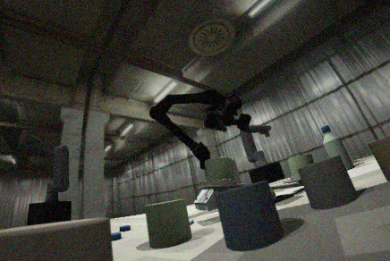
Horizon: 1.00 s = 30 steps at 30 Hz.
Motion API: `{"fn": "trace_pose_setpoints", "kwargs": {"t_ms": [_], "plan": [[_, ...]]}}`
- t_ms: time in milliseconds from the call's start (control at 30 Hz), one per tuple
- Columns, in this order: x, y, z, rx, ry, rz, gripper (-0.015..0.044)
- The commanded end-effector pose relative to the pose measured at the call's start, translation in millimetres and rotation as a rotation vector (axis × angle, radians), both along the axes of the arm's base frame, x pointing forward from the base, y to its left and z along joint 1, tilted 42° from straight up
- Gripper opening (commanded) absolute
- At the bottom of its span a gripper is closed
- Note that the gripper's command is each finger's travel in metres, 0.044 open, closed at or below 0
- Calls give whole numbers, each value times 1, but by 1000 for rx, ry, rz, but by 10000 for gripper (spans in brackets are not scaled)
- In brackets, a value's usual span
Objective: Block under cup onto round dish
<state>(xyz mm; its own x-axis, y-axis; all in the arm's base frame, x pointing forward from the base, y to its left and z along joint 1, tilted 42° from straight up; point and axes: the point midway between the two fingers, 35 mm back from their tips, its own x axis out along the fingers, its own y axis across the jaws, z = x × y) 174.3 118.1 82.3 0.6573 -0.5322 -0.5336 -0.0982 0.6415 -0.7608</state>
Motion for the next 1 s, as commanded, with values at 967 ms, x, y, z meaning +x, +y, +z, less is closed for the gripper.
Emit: {"fn": "trace_pose_setpoints", "kwargs": {"t_ms": [967], "plan": [[85, 30, -94, -445, 946, 320, 440]]}}
